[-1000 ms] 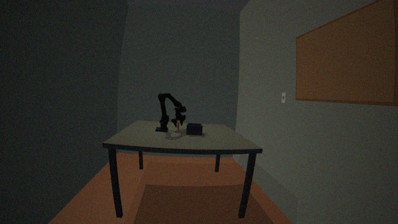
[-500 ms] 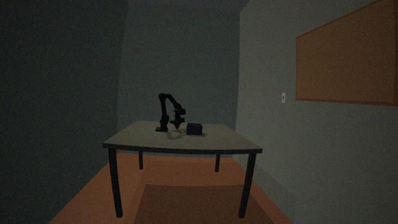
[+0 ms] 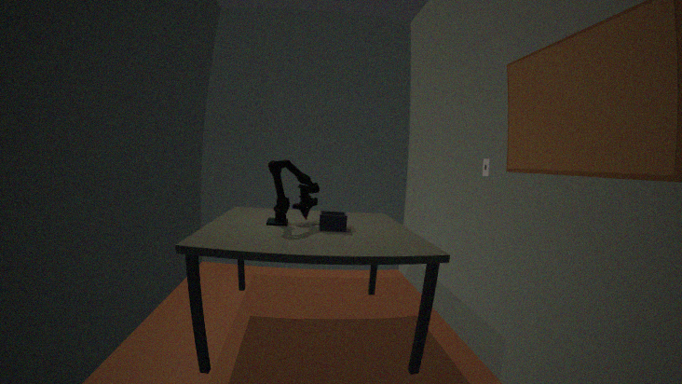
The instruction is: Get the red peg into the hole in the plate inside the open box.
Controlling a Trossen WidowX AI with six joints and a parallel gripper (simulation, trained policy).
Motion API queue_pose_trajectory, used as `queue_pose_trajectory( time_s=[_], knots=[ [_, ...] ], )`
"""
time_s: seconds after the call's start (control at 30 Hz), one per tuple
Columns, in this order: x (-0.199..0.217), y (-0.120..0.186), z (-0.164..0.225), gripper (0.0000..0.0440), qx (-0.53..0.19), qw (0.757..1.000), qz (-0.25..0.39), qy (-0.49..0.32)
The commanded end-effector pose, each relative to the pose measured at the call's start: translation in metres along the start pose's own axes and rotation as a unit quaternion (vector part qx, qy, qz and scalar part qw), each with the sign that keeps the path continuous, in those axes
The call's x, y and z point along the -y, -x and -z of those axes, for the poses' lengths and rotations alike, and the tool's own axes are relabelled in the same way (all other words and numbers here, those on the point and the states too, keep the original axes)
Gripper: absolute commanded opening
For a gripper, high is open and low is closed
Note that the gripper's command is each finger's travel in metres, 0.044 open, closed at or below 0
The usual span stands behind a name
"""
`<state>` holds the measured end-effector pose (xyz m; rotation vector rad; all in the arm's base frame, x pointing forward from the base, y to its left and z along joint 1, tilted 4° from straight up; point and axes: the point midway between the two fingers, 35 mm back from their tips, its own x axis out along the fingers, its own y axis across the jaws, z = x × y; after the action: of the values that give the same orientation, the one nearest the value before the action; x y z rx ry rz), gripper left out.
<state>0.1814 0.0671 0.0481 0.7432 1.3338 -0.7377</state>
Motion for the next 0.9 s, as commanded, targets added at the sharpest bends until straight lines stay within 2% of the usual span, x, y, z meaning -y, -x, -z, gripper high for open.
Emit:
queue_pose_trajectory(
  time_s=[0.0,0.6,0.87],
  knots=[
    [0.0,0.013,-0.009,0.0,0.022,1.0,-0.008,0.017],
    [-0.006,0.077,-0.061,0.0,0.103,0.992,-0.036,0.061],
    [-0.006,0.088,-0.092,0.0,0.124,0.991,-0.037,0.047]
  ],
)
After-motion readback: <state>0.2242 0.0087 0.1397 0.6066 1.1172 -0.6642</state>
